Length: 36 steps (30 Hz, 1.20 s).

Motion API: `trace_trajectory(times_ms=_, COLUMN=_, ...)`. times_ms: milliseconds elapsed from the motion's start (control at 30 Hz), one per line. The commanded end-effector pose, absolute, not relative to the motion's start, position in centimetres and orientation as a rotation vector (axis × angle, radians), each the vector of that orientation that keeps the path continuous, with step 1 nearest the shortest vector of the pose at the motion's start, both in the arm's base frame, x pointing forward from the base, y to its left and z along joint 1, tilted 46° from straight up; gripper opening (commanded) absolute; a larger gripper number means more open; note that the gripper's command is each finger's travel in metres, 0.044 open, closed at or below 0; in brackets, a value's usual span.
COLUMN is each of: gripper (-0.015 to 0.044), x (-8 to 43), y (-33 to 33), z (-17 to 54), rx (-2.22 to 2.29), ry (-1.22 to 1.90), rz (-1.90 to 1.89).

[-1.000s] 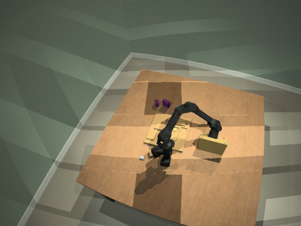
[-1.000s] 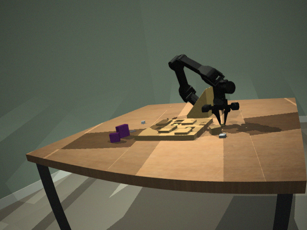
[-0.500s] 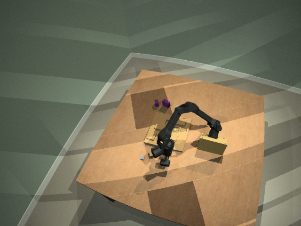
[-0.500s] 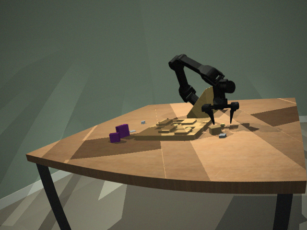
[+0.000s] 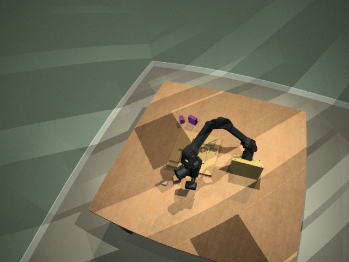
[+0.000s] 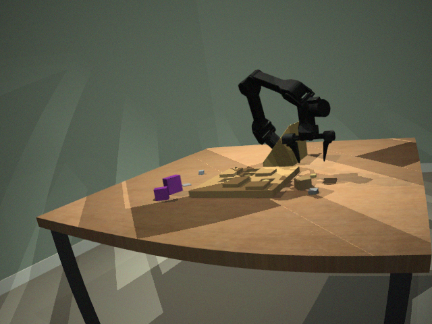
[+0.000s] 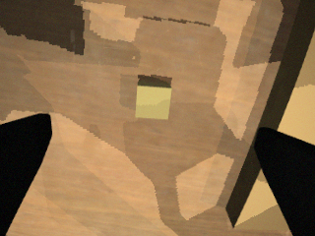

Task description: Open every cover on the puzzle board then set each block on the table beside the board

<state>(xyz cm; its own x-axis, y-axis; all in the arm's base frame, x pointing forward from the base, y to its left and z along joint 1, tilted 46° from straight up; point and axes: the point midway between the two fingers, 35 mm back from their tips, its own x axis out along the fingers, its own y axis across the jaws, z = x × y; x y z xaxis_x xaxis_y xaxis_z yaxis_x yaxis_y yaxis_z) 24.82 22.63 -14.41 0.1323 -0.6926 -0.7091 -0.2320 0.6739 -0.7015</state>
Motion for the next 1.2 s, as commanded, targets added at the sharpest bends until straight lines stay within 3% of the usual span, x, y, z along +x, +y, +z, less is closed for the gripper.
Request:
trace_trajectory(times_ms=0, gripper=0.044, x=24.6, y=23.4, z=-13.6, rx=-0.82, ry=1.439, rz=-0.396)
trace_trajectory(times_ms=233, gripper=0.044, x=24.2, y=24.5, z=-12.3, rx=-0.821, ry=1.44, rz=-0.397)
trace_trajectory(times_ms=567, gripper=0.0177, x=26.4, y=22.0, z=-8.5, rx=-1.17, ry=1.551, rz=-0.065)
trace_trajectory(times_ms=800, gripper=0.0, x=28.1, y=19.2, z=-5.0, rx=-1.202, ry=1.558, rz=-0.03)
trace_trajectory(times_ms=1167, gripper=0.0, x=29.5, y=14.8, z=-0.6, rx=-1.247, ry=1.567, rz=0.009)
